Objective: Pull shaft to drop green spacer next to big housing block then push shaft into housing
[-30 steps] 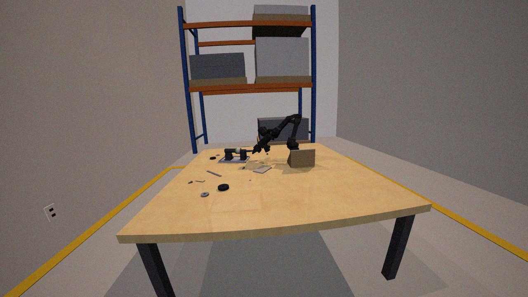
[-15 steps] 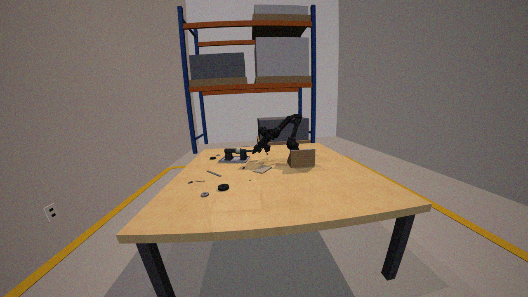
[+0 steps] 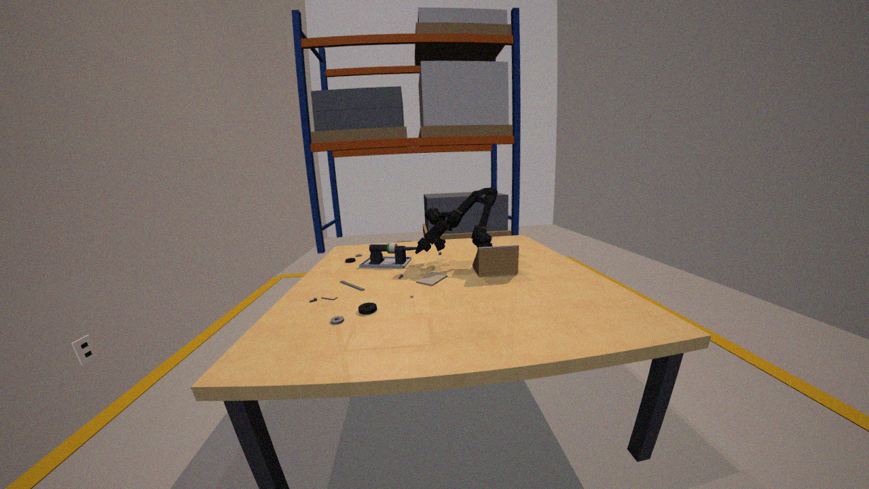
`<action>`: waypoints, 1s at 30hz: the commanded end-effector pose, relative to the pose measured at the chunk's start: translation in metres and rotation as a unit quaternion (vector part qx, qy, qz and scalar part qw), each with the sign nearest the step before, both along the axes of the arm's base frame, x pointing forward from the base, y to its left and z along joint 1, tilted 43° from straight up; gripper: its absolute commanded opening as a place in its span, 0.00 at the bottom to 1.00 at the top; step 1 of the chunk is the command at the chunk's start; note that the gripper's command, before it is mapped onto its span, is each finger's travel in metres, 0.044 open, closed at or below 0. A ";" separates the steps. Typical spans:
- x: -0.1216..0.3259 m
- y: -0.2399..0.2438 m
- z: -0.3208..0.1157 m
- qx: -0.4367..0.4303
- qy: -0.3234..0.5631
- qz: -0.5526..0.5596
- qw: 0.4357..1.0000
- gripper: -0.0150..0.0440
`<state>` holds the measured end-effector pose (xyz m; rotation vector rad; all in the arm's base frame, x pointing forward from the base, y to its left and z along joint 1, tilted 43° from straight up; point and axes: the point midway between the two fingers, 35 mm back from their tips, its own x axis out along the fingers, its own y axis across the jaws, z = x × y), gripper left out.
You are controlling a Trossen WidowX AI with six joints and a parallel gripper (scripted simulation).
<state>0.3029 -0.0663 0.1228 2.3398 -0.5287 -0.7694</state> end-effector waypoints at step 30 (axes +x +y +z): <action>-0.003 0.000 -0.001 0.001 0.000 -0.001 1.000 0.25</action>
